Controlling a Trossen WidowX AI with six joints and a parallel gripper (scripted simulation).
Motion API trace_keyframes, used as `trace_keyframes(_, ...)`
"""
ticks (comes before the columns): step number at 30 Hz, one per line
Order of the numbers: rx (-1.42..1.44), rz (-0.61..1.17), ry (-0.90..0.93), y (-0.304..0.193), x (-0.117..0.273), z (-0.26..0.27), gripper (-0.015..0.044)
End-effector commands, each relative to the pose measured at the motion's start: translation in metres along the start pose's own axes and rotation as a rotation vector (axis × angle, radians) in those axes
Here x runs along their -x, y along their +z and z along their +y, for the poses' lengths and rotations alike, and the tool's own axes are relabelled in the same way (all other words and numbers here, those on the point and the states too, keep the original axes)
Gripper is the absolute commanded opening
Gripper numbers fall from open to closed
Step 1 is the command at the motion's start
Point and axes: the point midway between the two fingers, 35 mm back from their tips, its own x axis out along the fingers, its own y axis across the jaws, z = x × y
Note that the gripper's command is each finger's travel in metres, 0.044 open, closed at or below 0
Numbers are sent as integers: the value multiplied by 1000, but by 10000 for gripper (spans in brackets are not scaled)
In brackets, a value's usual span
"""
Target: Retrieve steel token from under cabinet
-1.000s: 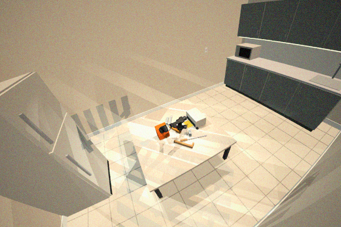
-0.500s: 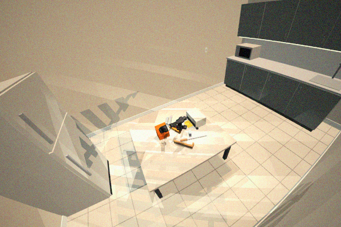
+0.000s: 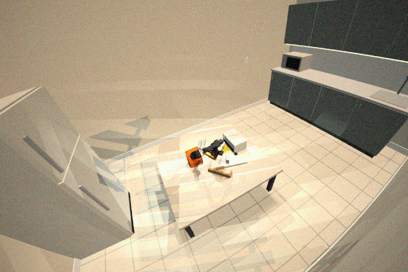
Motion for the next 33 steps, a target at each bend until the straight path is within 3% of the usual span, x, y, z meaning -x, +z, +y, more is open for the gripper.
trace_keyframes(1,-39,7,-5,-1,1,-1,0)
trace_keyframes(33,-299,8,-5,1,1,0,0)
